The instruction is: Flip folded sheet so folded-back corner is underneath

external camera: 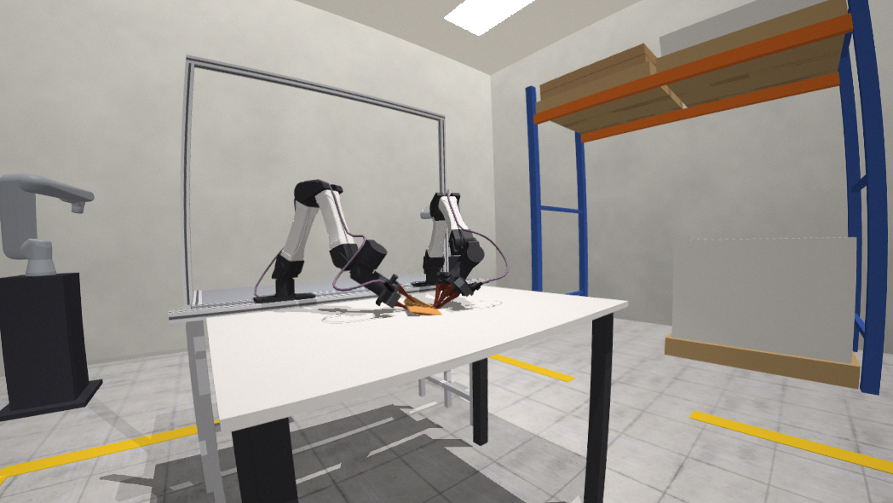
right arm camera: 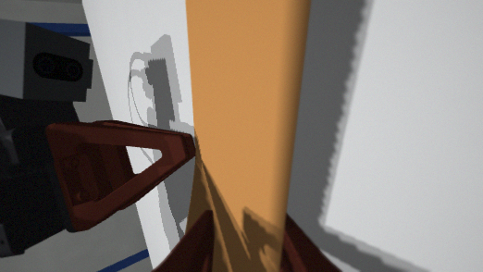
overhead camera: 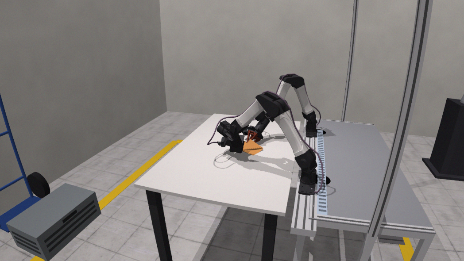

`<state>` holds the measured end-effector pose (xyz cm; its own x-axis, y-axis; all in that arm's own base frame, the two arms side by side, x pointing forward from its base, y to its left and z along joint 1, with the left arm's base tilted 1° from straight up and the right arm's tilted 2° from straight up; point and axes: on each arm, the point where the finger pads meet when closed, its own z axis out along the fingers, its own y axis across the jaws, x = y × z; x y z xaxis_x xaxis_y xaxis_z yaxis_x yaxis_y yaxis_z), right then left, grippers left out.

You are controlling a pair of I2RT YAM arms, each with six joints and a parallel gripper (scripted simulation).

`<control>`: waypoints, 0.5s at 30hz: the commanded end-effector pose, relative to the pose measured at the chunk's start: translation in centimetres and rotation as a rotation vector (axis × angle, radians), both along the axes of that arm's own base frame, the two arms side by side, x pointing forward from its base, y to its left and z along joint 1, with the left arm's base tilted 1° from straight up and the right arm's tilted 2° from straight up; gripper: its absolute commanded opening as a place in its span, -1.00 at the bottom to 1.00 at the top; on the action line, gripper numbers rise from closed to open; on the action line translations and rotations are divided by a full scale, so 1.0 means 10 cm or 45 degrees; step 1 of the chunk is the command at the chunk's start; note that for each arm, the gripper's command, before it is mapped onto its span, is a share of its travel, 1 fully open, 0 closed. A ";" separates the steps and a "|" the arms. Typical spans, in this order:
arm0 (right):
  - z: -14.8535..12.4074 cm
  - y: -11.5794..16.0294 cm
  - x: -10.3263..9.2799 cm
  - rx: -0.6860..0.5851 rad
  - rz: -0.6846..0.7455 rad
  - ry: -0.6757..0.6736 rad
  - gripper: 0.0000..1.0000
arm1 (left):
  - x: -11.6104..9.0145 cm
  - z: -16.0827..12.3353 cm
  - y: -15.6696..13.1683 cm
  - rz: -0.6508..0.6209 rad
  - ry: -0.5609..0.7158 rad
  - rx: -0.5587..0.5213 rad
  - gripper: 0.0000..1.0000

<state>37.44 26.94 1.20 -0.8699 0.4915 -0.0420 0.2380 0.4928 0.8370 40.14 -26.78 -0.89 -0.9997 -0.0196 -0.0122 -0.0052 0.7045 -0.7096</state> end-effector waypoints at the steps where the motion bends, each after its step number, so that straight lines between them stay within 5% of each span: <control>1: -0.20 -0.01 -0.04 -0.053 -0.012 0.073 -0.71 | -0.03 -0.10 0.02 0.006 0.012 0.034 -0.81; 5: -0.20 0.00 -0.03 -0.054 -0.012 0.072 -0.89 | -0.03 -0.10 0.02 0.006 0.012 0.034 -0.81; 15: -0.09 0.02 0.01 -0.041 -0.012 0.049 -0.98 | -0.10 -0.12 0.08 0.010 0.045 0.045 -0.81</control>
